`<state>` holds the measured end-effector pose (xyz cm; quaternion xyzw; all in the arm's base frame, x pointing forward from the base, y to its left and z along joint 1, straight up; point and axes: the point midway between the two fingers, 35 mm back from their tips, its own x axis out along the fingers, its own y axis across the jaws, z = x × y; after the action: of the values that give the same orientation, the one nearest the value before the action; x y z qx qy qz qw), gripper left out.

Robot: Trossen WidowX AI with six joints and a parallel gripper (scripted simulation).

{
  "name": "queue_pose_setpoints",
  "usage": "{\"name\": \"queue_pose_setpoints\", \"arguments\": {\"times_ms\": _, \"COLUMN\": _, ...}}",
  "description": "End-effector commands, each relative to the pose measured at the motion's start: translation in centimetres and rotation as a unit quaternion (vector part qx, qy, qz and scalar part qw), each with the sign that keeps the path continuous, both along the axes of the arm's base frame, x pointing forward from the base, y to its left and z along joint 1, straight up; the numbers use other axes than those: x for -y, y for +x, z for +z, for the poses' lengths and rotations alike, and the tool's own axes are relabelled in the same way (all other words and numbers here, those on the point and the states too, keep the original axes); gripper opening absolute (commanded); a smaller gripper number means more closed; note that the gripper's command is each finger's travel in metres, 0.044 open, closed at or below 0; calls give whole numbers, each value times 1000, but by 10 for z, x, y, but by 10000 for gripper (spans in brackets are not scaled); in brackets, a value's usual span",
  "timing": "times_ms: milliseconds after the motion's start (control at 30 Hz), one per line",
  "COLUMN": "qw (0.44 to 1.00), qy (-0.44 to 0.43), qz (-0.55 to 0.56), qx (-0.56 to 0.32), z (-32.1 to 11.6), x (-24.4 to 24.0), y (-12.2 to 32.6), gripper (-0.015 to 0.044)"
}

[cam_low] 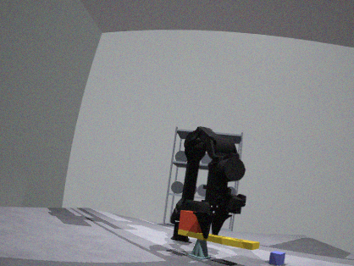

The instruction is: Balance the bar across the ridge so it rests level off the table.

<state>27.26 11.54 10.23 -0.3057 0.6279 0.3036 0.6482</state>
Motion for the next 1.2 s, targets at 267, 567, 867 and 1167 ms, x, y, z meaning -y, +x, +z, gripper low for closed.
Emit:
{"name": "queue_pose_setpoints", "arguments": {"times_ms": 267, "qw": 1000, "qy": 0, "qz": -2, "qx": -1, "z": -1, "x": 0, "y": 0, "gripper": 0}}
{"name": "queue_pose_setpoints", "arguments": {"times_ms": 567, "qw": 1000, "qy": 0, "qz": -2, "qx": -1, "z": 0, "x": -1, "y": 0, "gripper": 0}}
{"name": "queue_pose_setpoints", "arguments": {"times_ms": 867, "qw": 1000, "qy": 0, "qz": 0, "qx": 0, "z": 0, "x": 0, "y": 0, "gripper": 0}}
{"name": "queue_pose_setpoints", "arguments": {"times_ms": 1167, "qw": 1000, "qy": 0, "qz": 0, "qx": 0, "z": 0, "x": 0, "y": 0, "gripper": 0}}
